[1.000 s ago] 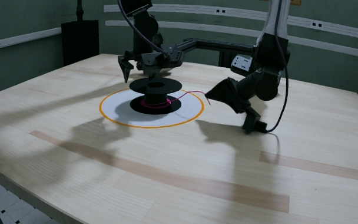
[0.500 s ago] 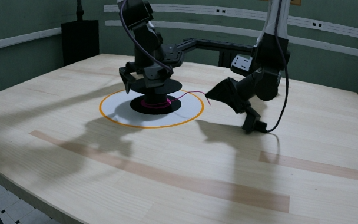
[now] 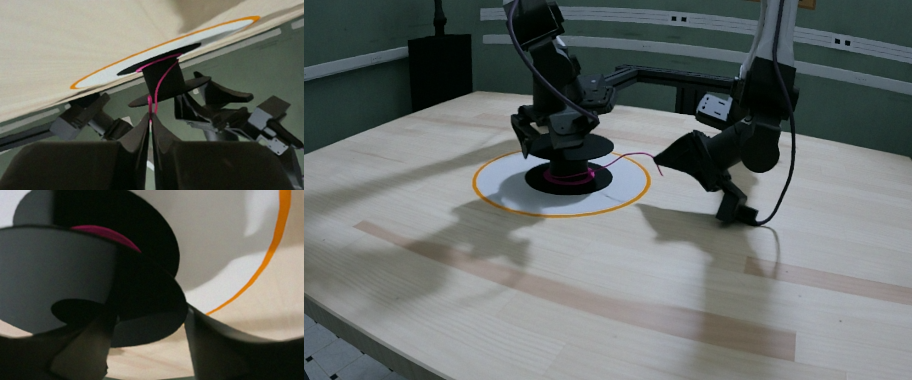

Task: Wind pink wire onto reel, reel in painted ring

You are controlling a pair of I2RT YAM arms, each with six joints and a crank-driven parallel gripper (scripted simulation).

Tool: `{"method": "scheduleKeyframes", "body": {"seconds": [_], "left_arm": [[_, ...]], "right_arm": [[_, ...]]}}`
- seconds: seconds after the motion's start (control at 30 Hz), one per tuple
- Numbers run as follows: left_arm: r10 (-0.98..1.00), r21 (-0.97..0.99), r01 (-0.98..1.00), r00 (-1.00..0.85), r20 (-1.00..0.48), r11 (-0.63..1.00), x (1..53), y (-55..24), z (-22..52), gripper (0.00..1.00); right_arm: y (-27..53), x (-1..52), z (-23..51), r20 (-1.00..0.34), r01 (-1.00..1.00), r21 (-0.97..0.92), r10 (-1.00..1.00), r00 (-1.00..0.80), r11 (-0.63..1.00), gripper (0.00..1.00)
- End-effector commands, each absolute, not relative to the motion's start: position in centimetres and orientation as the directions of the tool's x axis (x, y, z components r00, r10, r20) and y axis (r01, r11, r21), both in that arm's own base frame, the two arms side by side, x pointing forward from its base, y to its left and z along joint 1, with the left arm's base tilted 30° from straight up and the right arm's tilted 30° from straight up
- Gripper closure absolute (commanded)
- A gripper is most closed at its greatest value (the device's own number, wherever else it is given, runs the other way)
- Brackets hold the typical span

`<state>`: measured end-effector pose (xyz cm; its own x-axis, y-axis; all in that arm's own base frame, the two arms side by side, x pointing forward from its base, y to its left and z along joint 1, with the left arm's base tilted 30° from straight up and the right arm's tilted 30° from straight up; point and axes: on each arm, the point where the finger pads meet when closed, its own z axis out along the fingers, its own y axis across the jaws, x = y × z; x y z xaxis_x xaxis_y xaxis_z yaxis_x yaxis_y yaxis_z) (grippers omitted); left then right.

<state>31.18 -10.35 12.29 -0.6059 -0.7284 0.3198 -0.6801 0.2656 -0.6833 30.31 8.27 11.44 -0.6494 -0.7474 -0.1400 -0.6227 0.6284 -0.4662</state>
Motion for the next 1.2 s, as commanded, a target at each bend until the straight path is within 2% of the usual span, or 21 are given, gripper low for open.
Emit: {"method": "scheduleKeyframes", "body": {"seconds": [0.0,0.13,0.3,0.4,0.57,0.7,0.77,0.8,0.97,1.13,1.17], "left_arm": [[-0.809,-0.558,-0.802,-0.464,0.362,0.211,31.9,-6.9,7.2,1.00],[-0.817,-0.554,-0.806,-0.454,0.356,0.208,32.0,-5.9,7.4,1.00],[-0.822,-0.553,-0.806,-0.452,0.346,0.211,31.9,-5.4,7.5,1.00],[-0.822,-0.554,-0.804,-0.456,0.341,0.216,31.8,-5.3,7.5,1.00],[-0.790,-0.581,-0.765,-0.526,0.315,0.278,31.8,-7.0,7.1,1.00],[-0.731,-0.618,-0.690,-0.631,0.260,0.376,32.1,-10.3,6.5,1.00],[-0.731,-0.618,-0.690,-0.631,0.260,0.376,32.1,-10.3,6.5,1.00],[-0.717,-0.611,-0.680,-0.651,0.248,0.406,32.1,-11.1,6.3,1.00],[-0.608,-0.594,-0.610,-0.757,0.240,0.525,32.0,-15.1,5.3,1.00],[-0.472,-0.611,-0.506,-0.850,0.234,0.609,31.2,-16.2,4.7,1.00],[-0.444,-0.618,-0.481,-0.866,0.229,0.621,31.2,-16.1,4.7,0.97]], "right_arm": [[8.5,30.7,12.0,-0.164,-0.615,-0.470,-0.747,-0.644,0.633,0.35],[8.5,30.7,12.0,-0.164,-0.615,-0.470,-0.747,-0.644,0.633,0.42],[8.6,30.9,11.4,-0.173,-0.603,-0.467,-0.736,-0.655,0.646,0.42],[8.0,30.4,11.3,-0.219,-0.535,-0.447,-0.668,-0.712,0.717,0.42],[5.7,27.8,10.4,-0.374,-0.220,-0.329,-0.340,-0.863,0.919,0.42],[4.6,24.4,8.9,-0.453,0.010,-0.212,-0.089,-0.887,0.977,0.42],[4.6,24.4,8.9,-0.453,0.010,-0.212,-0.089,-0.887,0.977,0.42],[4.7,23.8,8.6,-0.478,0.150,-0.141,0.066,-0.876,0.979,0.42],[6.7,21.5,7.0,-0.500,0.396,0.003,0.344,-0.794,0.918,0.42],[8.6,21.6,6.6,-0.474,0.590,0.135,0.575,-0.667,0.796,0.42],[8.8,21.8,6.6,-0.465,0.622,0.157,0.613,-0.639,0.767,0.42]]}}
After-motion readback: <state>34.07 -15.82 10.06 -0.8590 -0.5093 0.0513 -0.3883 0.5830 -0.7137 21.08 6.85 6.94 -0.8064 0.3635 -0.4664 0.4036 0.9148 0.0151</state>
